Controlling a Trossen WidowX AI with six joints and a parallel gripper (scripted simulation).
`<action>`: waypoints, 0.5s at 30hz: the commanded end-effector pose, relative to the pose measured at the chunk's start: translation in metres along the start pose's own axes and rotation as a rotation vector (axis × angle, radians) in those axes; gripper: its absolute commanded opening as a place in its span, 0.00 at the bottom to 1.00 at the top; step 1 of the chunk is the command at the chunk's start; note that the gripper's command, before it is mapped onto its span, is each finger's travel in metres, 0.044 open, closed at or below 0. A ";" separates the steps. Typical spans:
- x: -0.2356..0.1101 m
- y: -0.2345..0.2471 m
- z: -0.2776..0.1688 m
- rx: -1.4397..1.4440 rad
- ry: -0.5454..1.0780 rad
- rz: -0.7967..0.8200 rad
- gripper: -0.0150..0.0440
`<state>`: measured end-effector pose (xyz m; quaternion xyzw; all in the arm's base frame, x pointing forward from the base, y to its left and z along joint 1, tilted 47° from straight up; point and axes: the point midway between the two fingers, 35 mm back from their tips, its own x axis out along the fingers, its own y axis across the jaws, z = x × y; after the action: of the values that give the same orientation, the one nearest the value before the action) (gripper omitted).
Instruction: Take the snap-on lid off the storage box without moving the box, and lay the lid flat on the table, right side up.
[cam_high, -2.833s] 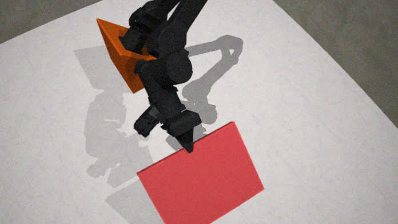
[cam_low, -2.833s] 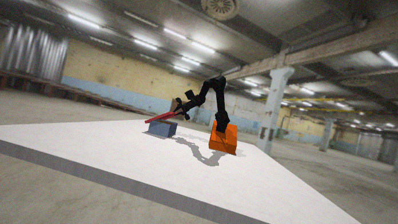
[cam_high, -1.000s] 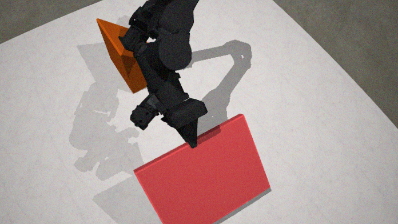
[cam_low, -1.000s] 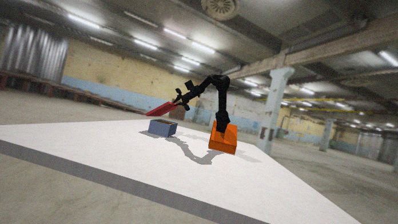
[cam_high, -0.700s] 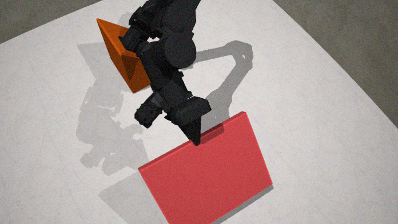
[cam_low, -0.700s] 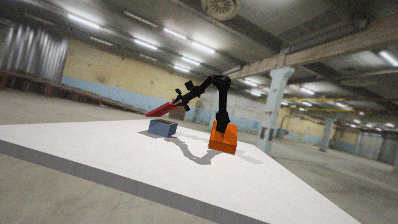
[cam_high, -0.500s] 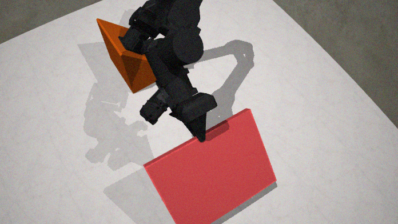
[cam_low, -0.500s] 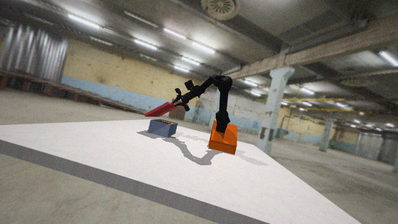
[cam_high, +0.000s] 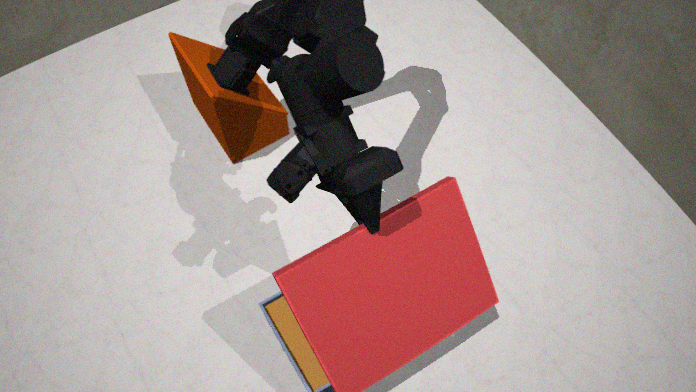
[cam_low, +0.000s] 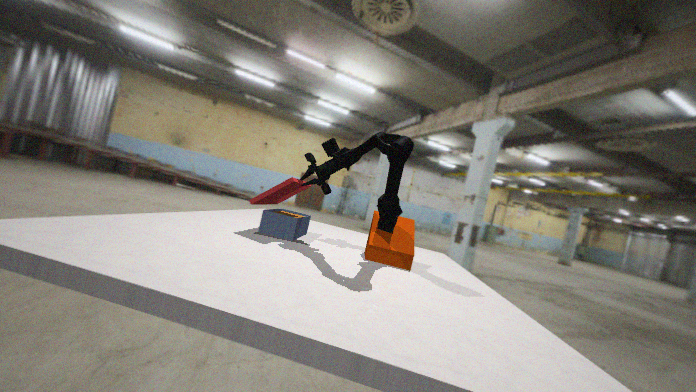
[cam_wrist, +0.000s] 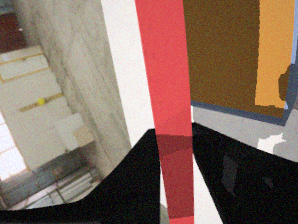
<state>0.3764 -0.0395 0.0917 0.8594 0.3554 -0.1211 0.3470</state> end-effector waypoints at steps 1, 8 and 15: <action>-0.003 0.002 -0.007 -0.002 -0.007 0.011 0.25; -0.004 0.001 -0.021 -0.001 -0.007 0.011 0.25; -0.005 0.000 -0.035 0.000 -0.006 0.010 0.25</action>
<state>0.3716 -0.0192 0.1131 0.8595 0.3560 -0.1216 0.3461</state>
